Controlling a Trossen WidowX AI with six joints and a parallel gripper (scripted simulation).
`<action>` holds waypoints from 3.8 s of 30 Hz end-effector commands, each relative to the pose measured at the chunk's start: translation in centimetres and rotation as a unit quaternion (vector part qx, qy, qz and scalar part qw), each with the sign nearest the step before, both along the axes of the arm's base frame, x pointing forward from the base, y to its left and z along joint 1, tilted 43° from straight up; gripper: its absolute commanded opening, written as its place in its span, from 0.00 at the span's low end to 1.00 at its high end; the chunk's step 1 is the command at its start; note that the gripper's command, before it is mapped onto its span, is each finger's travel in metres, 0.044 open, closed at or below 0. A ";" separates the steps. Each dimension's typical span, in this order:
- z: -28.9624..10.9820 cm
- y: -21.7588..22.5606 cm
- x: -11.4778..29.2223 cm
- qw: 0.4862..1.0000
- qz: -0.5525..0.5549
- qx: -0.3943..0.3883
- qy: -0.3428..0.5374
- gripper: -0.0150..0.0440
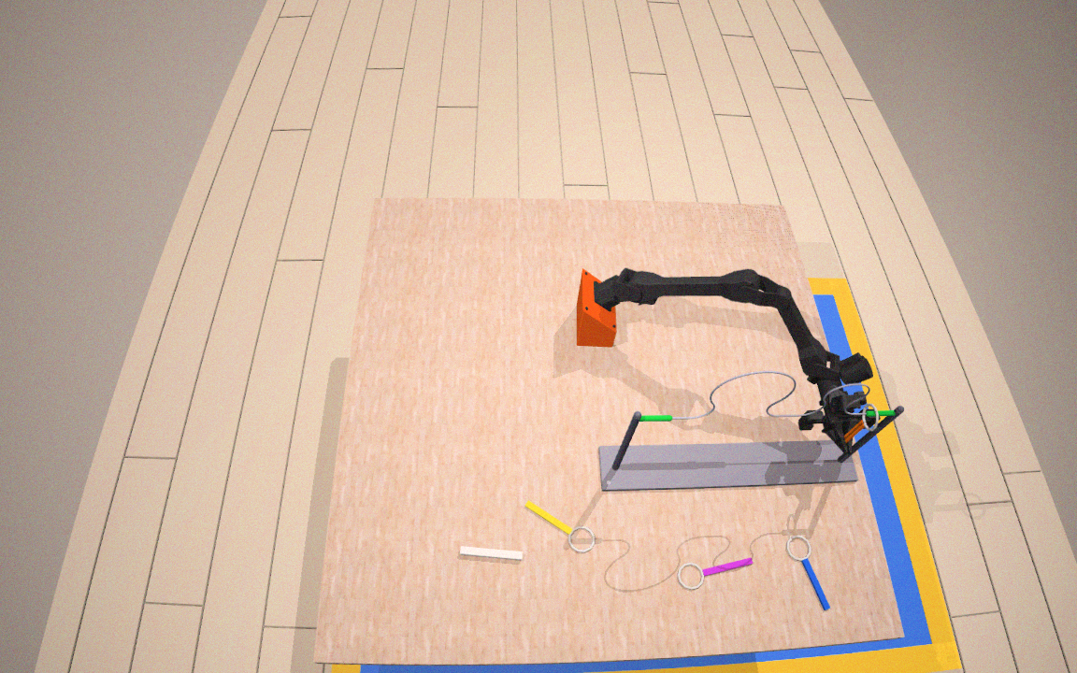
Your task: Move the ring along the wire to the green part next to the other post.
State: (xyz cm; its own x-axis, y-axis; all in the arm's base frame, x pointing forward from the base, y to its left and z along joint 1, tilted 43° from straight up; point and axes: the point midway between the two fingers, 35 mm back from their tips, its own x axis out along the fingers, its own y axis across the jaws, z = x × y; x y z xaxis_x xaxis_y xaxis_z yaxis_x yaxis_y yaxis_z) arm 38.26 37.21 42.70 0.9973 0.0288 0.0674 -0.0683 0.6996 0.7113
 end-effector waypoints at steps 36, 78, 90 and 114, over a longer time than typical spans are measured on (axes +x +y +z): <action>1.2 -1.4 0.0 1.000 0.001 0.001 -0.002 0.00; -1.8 -6.4 -5.9 0.965 0.170 -0.070 0.189 0.00; -3.7 -8.9 -5.6 0.955 0.144 -0.161 0.202 0.00; -5.6 -16.7 -5.3 0.880 0.065 -0.413 0.226 0.00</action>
